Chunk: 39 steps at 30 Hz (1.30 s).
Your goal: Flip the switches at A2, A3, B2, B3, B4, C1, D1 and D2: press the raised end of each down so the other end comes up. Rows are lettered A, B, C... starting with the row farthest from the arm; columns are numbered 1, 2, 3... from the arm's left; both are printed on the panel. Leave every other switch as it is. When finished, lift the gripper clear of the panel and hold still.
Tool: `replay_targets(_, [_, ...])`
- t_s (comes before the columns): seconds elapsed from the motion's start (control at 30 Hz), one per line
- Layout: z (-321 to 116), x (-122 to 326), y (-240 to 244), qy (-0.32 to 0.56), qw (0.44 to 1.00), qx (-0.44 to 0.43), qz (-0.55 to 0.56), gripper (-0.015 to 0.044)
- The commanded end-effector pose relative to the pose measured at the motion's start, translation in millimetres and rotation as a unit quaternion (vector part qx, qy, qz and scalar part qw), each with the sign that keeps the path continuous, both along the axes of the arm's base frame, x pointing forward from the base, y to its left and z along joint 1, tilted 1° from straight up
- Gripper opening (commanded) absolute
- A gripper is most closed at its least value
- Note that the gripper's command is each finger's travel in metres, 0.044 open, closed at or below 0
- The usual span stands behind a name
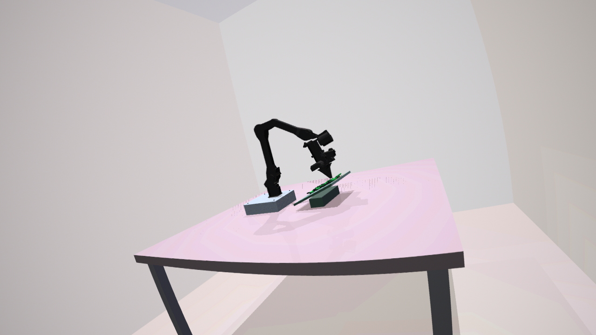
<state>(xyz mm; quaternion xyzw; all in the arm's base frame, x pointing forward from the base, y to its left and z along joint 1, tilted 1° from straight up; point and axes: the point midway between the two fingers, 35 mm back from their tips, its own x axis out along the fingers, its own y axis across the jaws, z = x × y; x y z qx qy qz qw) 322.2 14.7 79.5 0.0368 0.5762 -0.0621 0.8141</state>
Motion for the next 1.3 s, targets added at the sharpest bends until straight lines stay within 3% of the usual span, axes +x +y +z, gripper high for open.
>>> replay_targets(0.0, [-2.6,-0.1,0.5,0.003,1.0,0.0,0.004,0.0])
replay_targets(1.27, [-7.3,1.6,0.2,0.003,1.0,0.0,0.004,0.0])
